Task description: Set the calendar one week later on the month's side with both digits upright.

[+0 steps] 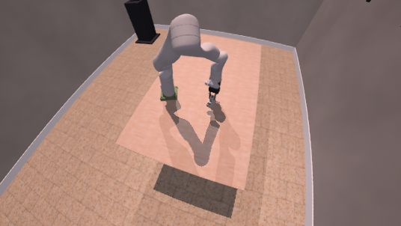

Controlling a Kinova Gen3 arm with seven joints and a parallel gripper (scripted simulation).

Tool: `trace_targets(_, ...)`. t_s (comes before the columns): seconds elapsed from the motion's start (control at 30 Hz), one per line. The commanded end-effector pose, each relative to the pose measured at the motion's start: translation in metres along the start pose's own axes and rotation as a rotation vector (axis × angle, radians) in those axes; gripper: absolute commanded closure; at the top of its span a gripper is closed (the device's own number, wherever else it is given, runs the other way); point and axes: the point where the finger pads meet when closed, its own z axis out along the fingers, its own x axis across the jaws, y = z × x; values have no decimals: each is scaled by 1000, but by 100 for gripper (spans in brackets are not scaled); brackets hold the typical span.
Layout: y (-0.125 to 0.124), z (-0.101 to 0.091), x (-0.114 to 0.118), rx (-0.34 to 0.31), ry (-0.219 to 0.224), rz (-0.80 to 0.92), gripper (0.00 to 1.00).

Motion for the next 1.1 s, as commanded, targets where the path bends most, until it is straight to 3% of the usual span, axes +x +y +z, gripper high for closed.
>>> trace_targets(0.0,0,0,0,0,-1,0,40)
trace_targets(1.07,0,4,0,0,-1,0,40)
